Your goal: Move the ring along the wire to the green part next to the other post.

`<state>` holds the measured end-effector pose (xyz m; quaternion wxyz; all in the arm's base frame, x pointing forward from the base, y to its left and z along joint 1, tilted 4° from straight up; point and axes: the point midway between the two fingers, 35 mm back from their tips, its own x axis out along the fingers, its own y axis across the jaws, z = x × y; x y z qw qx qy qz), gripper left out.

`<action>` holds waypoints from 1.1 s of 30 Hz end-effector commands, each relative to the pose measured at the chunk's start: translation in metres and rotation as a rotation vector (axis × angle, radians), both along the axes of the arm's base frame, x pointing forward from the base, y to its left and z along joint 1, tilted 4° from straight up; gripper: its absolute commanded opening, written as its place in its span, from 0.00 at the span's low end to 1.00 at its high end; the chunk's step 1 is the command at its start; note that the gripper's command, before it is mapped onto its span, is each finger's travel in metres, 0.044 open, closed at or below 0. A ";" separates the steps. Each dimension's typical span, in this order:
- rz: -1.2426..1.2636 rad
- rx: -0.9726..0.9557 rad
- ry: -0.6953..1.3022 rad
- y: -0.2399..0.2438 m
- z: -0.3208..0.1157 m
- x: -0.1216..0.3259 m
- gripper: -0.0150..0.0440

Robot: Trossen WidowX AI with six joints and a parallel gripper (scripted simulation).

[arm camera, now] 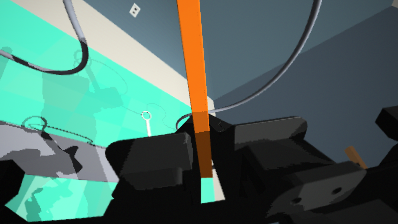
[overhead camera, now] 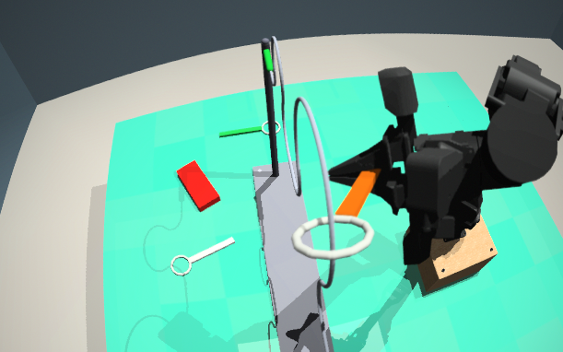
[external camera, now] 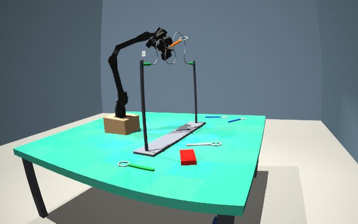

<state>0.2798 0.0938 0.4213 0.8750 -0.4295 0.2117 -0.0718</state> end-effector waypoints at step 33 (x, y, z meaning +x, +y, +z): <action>-0.037 -0.446 -0.009 -0.004 0.012 0.000 0.00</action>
